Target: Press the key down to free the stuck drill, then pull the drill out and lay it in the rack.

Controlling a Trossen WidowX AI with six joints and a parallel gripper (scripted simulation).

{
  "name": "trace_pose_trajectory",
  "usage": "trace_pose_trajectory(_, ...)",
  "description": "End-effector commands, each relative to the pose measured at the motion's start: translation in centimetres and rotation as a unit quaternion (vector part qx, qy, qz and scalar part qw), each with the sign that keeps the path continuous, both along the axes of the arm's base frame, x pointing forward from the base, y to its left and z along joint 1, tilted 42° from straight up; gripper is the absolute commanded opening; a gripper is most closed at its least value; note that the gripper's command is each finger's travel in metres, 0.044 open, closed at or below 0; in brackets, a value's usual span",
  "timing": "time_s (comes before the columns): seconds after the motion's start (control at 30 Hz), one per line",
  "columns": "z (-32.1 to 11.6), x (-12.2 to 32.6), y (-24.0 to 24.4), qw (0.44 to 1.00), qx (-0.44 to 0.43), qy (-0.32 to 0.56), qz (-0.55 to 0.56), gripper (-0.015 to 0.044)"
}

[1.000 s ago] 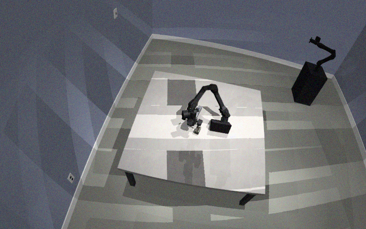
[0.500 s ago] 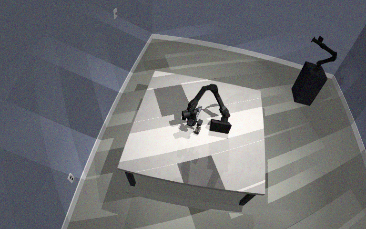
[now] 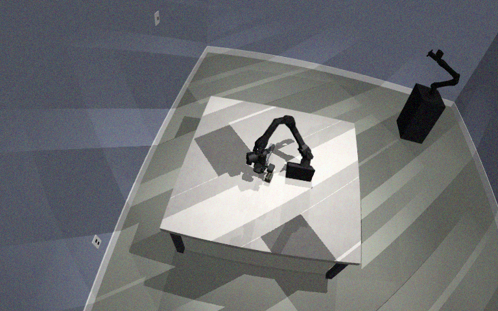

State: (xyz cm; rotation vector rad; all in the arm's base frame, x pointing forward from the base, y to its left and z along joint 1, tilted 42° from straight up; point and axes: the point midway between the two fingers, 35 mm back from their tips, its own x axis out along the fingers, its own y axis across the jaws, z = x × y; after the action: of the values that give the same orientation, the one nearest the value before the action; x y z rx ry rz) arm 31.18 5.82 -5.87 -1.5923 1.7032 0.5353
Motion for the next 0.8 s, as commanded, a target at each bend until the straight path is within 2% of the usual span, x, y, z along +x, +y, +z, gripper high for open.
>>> trace_pose_trajectory(0.0, -0.3, 0.3, 0.8, 1.000, 0.002, -0.003, 0.001, 0.0000)
trace_pose_trajectory(0.77, -2.1, 1.0, 3.5, 1.000, 0.004, -0.003, 0.001, 0.0000)
